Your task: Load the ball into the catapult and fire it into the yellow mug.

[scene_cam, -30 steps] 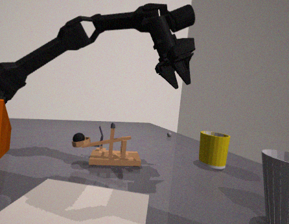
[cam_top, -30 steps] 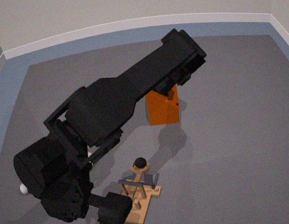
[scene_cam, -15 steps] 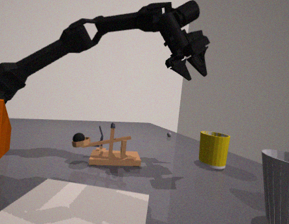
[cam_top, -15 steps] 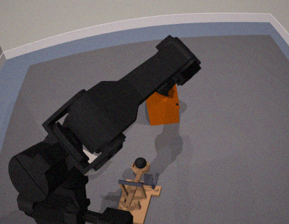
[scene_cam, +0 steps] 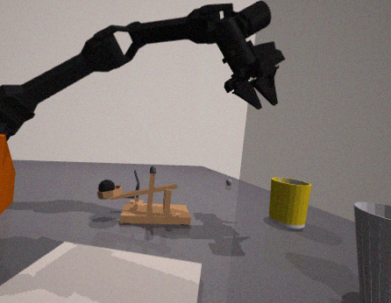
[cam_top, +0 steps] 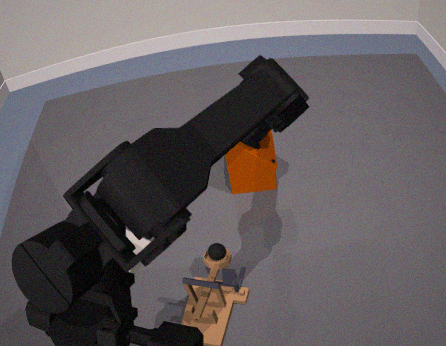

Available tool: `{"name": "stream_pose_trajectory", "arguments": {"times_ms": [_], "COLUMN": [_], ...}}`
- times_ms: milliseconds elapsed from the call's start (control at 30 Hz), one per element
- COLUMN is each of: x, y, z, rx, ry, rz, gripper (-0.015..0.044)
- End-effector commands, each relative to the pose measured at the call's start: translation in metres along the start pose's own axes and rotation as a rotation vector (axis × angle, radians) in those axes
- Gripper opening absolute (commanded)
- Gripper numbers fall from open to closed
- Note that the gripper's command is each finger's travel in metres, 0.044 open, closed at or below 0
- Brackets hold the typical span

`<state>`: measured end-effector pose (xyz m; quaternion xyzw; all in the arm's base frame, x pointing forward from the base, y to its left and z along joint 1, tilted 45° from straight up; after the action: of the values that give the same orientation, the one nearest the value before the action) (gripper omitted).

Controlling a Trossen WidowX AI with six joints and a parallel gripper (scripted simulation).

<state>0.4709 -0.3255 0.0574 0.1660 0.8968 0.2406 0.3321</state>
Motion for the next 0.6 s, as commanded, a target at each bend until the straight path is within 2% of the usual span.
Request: {"name": "stream_pose_trajectory", "arguments": {"times_ms": [0, 300, 567], "x": [0.0010, 0.0010, 0.0010], "y": [0.0001, 0.0001, 0.0001], "z": [0.0024, 0.0024, 0.0024], "rx": [-0.008, -0.008, -0.008], "ry": [0.002, 0.002, 0.002], "rz": [0.004, 0.004, 0.004], "gripper": [0.0230, 0.0000, 0.0000]}}
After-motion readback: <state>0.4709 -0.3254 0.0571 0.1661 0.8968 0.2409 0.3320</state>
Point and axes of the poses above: the point midway between the two fingers, 35 mm back from their tips, its own z axis out along the fingers, its own y axis across the jaws, x = y × z, the point moved 3 cm from there along -z, back along the fingers, and after that the axes turned 15 degrees about -z, right-handed, at the moved point
